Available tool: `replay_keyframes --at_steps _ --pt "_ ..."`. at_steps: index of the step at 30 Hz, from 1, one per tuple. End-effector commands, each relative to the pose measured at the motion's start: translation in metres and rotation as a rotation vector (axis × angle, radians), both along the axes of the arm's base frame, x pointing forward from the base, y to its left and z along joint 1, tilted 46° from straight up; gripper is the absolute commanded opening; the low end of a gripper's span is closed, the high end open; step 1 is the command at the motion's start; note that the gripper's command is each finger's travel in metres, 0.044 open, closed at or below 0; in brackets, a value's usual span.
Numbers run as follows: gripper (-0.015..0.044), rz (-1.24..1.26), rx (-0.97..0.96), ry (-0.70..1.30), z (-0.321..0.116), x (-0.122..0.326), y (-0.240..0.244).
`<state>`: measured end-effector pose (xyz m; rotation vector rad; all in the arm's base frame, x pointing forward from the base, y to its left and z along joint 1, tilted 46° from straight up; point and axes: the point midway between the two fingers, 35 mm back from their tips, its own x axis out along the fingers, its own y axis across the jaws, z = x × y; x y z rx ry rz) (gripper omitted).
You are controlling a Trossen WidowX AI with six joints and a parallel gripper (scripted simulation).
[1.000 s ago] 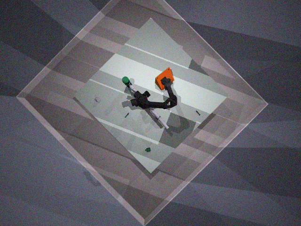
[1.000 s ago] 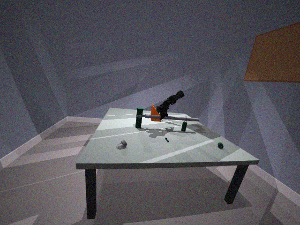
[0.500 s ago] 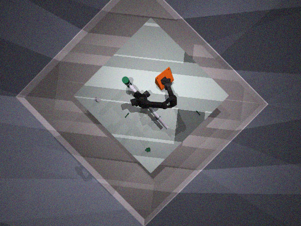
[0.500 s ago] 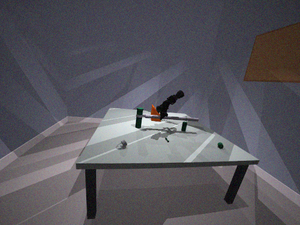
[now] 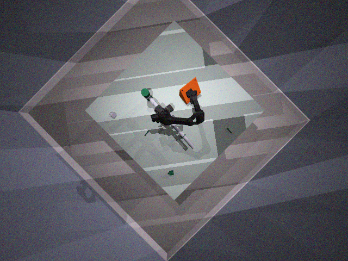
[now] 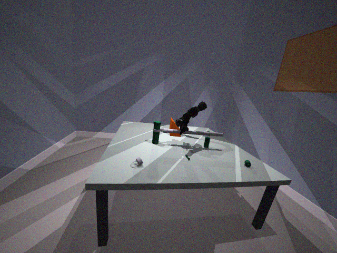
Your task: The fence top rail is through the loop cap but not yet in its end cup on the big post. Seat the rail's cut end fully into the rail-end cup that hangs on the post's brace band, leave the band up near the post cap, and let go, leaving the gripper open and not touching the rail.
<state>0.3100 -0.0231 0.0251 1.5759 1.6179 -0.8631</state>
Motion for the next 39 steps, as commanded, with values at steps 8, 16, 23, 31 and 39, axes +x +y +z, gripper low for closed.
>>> replay_keyframes --at_steps 8,16,23,31,39 --pt "0.0000 0.000 0.000 0.000 -0.002 0.000 -0.002" --pt "0.0000 0.000 -0.001 0.000 -0.005 0.000 -0.008" --pt "0.0000 0.000 -0.001 0.000 -0.007 0.001 -0.014" --pt "0.0000 0.000 -0.001 0.000 -0.010 0.002 -0.020" --pt "0.0000 0.000 -0.002 -0.001 -0.014 0.004 -0.026"
